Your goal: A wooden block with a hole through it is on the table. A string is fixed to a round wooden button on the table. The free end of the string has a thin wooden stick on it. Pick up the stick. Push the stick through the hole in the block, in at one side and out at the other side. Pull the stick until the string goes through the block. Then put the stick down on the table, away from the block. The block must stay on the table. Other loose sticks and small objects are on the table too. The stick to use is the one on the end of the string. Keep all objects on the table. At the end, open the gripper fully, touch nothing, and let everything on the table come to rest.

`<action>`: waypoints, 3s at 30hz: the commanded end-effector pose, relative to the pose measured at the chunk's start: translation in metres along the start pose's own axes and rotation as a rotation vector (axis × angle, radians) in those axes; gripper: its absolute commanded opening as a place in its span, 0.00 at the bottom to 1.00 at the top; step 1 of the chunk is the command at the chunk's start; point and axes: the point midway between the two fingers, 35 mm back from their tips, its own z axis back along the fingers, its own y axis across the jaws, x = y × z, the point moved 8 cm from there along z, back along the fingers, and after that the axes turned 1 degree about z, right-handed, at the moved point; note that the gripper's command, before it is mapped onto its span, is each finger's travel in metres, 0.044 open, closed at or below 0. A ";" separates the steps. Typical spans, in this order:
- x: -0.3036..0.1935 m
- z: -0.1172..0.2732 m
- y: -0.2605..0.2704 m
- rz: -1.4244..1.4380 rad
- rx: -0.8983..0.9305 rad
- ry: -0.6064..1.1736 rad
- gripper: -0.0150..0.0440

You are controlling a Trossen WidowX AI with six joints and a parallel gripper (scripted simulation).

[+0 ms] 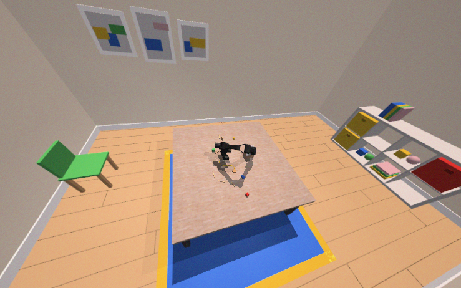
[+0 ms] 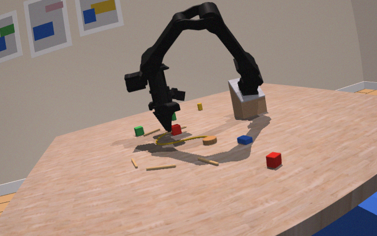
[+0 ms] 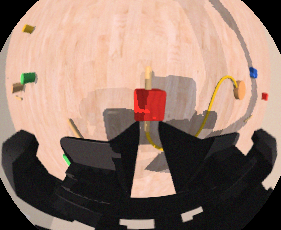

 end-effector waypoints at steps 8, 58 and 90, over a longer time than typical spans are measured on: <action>0.000 0.077 0.000 0.003 0.010 0.010 0.46; 0.052 0.069 0.000 3.002 0.006 -0.027 0.46; 0.053 0.060 0.001 3.152 0.004 -0.030 0.46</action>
